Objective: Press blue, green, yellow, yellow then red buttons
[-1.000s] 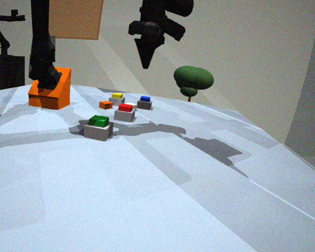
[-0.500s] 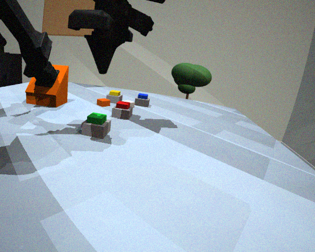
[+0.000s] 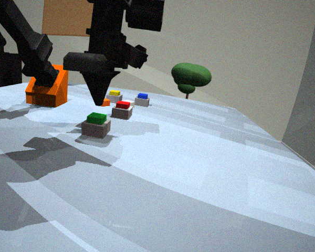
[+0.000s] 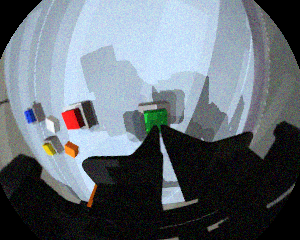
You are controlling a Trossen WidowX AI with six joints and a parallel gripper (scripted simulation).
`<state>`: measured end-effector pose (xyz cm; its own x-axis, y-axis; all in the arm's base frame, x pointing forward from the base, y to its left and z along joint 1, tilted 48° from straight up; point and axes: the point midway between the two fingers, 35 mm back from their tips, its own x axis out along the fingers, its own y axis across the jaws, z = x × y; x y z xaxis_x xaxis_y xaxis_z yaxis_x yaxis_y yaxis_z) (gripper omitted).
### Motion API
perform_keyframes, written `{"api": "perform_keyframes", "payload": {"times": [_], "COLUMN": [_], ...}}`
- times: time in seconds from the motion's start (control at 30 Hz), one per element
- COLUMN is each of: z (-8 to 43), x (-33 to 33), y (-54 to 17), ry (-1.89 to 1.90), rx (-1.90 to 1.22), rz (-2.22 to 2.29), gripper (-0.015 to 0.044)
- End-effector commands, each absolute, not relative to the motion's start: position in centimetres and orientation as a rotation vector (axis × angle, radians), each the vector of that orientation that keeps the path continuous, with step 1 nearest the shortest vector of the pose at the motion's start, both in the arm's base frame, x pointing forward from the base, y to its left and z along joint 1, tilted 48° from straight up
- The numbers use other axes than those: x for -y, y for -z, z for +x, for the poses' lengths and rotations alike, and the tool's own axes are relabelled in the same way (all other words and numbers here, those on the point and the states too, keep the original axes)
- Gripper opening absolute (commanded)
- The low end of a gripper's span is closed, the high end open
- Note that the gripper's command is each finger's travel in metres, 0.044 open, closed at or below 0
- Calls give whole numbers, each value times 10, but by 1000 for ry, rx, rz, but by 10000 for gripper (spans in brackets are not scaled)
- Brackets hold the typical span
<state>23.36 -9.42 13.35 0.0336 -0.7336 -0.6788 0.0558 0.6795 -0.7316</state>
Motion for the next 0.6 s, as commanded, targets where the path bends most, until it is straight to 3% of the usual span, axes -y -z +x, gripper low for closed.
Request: {"api": "perform_keyframes", "payload": {"times": [0.0, 0.57], "z": [232, 232], "x": [100, 117], "y": [-128, -113], "ry": [670, 672], "rx": [-1427, -1425], "rz": [-619, -621], "gripper": [20, 20]}}
